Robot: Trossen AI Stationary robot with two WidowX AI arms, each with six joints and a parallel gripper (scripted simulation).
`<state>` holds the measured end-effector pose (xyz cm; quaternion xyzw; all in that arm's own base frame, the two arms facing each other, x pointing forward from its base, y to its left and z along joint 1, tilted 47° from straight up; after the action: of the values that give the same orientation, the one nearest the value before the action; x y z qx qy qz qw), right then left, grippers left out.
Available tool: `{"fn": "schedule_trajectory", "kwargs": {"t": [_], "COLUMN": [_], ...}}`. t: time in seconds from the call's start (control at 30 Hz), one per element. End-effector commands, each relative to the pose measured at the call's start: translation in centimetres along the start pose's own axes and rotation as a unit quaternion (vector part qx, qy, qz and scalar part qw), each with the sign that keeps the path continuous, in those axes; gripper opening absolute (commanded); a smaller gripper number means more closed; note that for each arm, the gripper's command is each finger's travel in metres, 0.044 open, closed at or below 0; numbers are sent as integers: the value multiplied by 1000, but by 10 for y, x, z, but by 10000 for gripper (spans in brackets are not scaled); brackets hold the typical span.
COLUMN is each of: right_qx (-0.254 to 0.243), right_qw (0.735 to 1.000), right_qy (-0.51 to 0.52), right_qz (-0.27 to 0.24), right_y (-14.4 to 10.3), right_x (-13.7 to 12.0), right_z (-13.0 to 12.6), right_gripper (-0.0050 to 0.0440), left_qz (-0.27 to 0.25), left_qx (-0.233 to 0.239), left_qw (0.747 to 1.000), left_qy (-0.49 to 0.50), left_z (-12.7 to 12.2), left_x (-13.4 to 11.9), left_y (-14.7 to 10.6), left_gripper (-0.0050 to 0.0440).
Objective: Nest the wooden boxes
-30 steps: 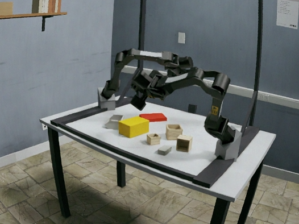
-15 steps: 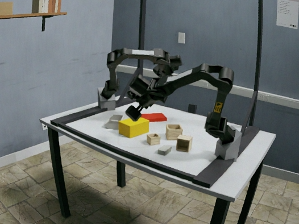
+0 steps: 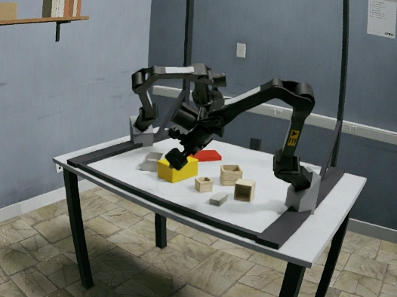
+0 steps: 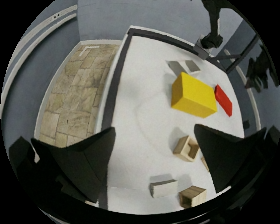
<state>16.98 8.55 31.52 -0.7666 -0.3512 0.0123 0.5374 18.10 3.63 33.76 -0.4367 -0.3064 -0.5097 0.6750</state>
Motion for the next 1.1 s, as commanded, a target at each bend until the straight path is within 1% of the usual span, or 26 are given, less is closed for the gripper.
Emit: {"fn": "schedule_trajectory", "kwargs": {"t": [0.0,0.03,0.07,0.1,0.17,0.4,0.63,0.7,0.8,0.87,0.93,1.0,1.07], "right_qx": [-44,-44,-55,-81,-101,-162,-167,-164,-164,-164,-164,-164,-164], "right_qw": [998,998,994,992,988,968,966,966,966,966,966,966,966], "right_qy": [51,51,91,91,116,192,195,197,197,197,197,197,197], "right_qz": [18,18,19,26,27,15,15,14,14,14,14,14,14], "right_y": [-1,-1,-1,0,0,2,3,1,1,1,1,1,1], "right_x": [-18,-18,-23,-33,-40,-61,-62,-61,-61,-61,-61,-61,-61], "right_z": [2,2,2,1,1,-2,-1,-2,-2,-2,-2,-2,-2], "right_gripper": [400,400,400,400,400,400,400,400,400,400,400,400,400], "left_qz": [10,10,17,36,50,95,102,103,112,121,126,124,122], "left_qx": [37,37,43,62,74,109,106,98,64,19,-37,-80,-122], "left_qw": [999,999,999,997,995,987,987,987,986,981,968,956,939], "left_qy": [20,20,25,35,43,66,66,69,102,152,216,255,298], "left_z": [12,12,14,19,22,32,32,29,17,3,-18,-44,-56], "left_x": [0,0,-2,-6,-9,-19,-22,-24,-32,-40,-52,-67,-75], "left_y": [-13,-13,-15,-19,-22,-32,-30,-28,-24,-20,-17,-16,-17], "left_gripper": [400,400,400,400,400,400,400,400,400,400,400,400,400]}}
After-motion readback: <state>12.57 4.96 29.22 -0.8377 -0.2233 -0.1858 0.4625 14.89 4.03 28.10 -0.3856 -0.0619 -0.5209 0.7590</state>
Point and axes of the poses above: on each arm, the point midway between the two fingers, 35 mm back from their tips, its own y axis out along the fingers, its own z axis across the jaws, x = y × z, the point moved 8 cm from there along -y, back along the fingers, and after that the axes turned 6 degrees about y, right-handed, at the moved point
